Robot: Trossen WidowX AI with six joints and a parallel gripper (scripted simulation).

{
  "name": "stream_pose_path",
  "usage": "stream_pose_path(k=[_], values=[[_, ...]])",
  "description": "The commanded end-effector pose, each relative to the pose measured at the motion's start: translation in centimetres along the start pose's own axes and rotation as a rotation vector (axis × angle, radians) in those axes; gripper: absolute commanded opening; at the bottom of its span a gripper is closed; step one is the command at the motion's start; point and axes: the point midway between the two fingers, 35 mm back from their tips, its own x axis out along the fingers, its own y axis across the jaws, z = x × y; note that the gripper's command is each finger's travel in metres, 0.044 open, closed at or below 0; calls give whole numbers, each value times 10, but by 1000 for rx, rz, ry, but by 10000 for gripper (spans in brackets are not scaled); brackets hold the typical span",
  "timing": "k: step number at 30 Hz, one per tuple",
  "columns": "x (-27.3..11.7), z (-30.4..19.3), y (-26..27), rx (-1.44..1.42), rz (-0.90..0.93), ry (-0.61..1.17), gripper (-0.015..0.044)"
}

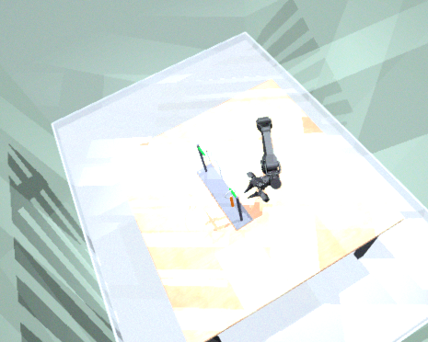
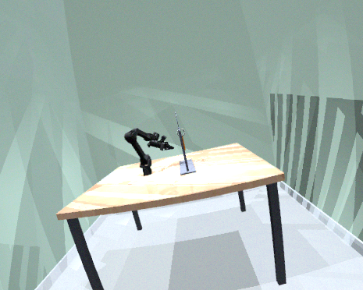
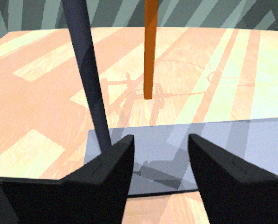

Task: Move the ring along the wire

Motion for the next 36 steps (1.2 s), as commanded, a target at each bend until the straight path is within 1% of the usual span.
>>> stream_pose_path(k=[1,17,19,24,27,28,36], values=[[-2,2,-1,13,1,-6,160],[-2,2,-1,13,1,-6,160],[-6,0,1,6,2,5,212],[-45,0,0,5,0,2,344],[-51,2,-1,4,2,-5,423],[-51,2,-1,4,2,-5,440],[-51,2,-1,4,2,-5,440]])
